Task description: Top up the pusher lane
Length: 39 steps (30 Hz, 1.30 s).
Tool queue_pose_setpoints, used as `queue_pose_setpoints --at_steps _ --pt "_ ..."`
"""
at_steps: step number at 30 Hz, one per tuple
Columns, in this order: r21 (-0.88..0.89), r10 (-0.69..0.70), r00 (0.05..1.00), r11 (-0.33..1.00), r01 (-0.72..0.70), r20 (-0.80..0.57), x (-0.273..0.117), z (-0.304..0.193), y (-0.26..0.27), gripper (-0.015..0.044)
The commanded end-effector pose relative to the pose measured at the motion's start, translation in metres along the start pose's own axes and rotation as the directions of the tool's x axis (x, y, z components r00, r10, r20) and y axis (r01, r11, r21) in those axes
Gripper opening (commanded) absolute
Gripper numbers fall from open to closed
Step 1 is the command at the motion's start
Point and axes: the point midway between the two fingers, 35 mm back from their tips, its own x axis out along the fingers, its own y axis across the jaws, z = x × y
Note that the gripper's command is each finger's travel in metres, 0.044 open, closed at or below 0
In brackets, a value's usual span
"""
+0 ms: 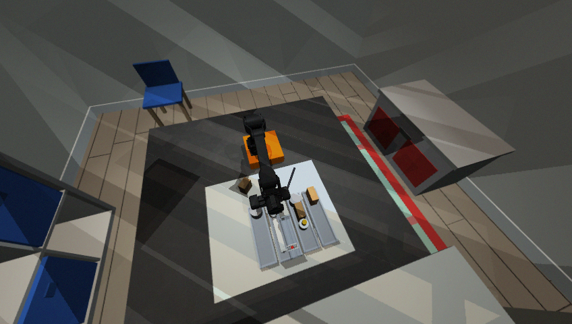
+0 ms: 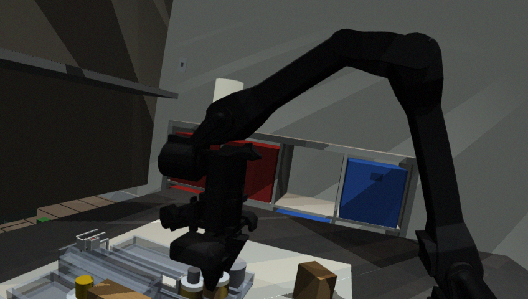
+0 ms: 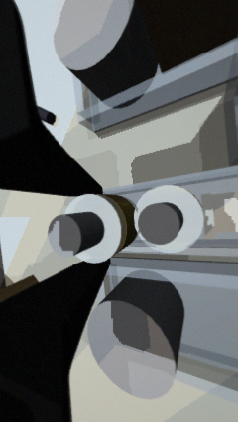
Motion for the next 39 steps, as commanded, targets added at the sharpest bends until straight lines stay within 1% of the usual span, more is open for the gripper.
queue_pose_setpoints --at_steps 1,39 --pt "0.002 0.002 0.999 1.000 -0.002 0.034 -0.004 0.009 0.000 0.0000" --pt "0.002 0.002 0.999 1.000 -0.002 0.034 0.008 0.009 0.000 0.0000"
